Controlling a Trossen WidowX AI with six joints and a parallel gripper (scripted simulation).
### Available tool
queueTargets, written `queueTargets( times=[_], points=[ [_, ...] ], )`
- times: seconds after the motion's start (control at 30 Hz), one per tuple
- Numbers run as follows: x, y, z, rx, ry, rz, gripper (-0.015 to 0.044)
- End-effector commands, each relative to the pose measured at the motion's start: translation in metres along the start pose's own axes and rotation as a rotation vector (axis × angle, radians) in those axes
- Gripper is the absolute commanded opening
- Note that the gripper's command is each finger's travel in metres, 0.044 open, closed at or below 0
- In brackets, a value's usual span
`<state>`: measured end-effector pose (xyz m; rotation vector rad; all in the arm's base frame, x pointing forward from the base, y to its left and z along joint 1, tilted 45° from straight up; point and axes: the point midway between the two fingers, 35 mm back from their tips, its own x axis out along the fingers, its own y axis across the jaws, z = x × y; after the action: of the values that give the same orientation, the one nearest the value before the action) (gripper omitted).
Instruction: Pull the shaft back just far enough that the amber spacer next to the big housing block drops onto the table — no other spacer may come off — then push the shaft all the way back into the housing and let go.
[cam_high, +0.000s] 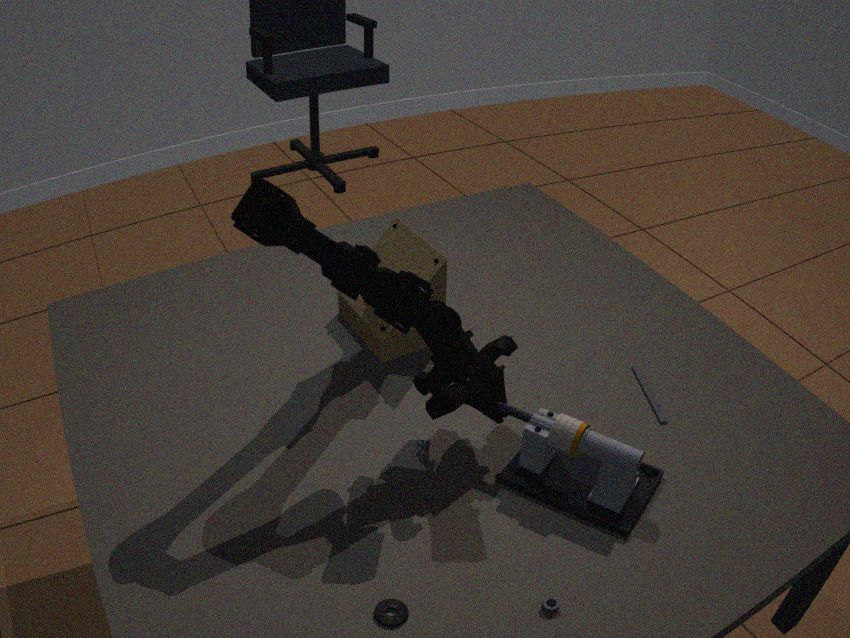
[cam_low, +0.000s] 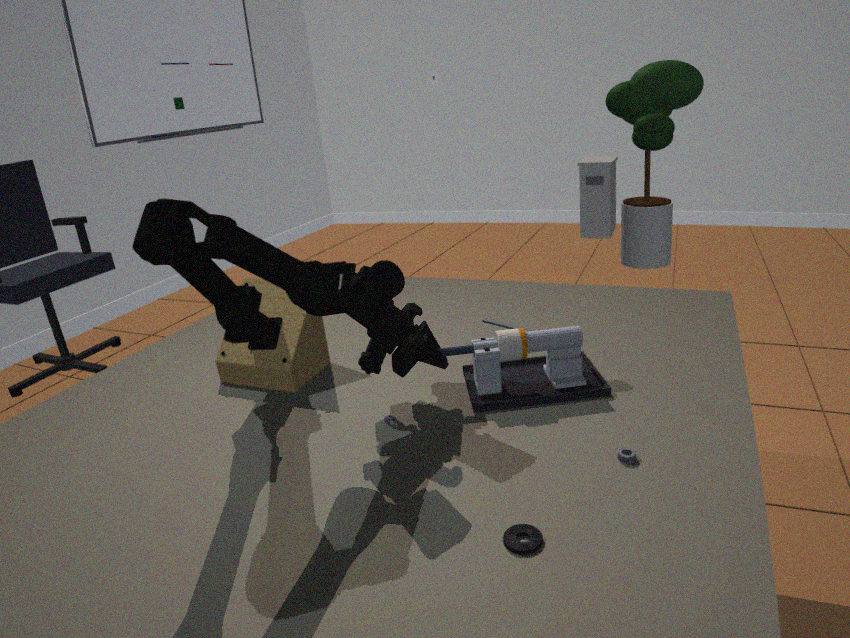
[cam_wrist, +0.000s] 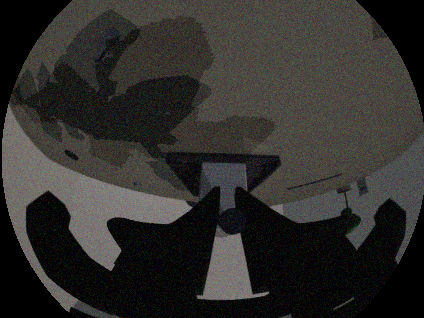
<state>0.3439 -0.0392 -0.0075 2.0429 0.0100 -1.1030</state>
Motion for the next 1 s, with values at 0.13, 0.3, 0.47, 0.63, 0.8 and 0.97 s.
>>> queueTargets(
  times=[0.13,0.3,0.47,0.63,0.8,0.97],
  points=[
    [-0.0010,0.0006,0.0008,-0.006,-0.001,0.002,0.0000],
    [-0.0013,0.0006,0.0012,-0.006,-0.001,0.002,0.0000],
    [-0.0017,0.0006,0.0015,-0.006,-0.001,0.002,0.0000],
    [-0.0020,0.0006,0.0018,-0.006,-0.001,0.002,0.0000],
    [-0.0023,0.0006,0.0021,-0.006,-0.001,0.002,0.0000],
    [-0.0026,0.0006,0.0024,-0.006,-0.001,0.002,0.0000]
  ],
)
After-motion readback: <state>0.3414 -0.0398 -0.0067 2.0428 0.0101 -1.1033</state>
